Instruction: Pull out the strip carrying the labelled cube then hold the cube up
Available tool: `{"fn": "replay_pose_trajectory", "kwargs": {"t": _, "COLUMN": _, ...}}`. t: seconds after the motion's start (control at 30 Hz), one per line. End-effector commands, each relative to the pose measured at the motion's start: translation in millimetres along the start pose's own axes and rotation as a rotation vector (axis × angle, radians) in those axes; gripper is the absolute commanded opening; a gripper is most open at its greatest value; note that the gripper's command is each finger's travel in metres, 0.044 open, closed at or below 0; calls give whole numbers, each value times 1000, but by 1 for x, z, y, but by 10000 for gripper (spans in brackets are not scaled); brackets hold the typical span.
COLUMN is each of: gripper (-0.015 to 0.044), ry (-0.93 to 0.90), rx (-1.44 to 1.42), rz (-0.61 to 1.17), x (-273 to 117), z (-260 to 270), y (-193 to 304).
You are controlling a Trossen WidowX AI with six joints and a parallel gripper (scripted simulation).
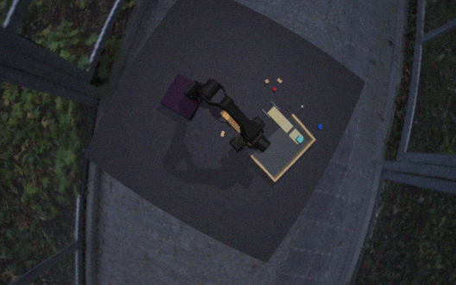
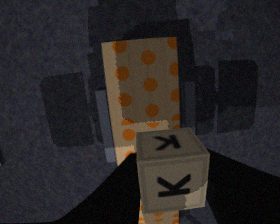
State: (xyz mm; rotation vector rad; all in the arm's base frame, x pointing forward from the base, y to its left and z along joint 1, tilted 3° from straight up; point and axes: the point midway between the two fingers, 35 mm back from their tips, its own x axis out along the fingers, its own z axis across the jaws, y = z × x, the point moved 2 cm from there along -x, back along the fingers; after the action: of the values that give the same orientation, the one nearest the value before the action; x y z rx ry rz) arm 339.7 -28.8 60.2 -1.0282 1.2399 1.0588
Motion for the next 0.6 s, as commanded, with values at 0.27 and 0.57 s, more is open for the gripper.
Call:
{"fn": "replay_pose_trajectory", "kwargs": {"t": 0.27, "gripper": 0, "ry": 0, "rx": -2, "rz": 10, "x": 0, "z": -5, "y": 34}}
{"fn": "replay_pose_trajectory", "kwargs": {"t": 0.57, "gripper": 0, "ry": 0, "rx": -2, "rz": 10, "x": -32, "z": -5, "y": 36}}
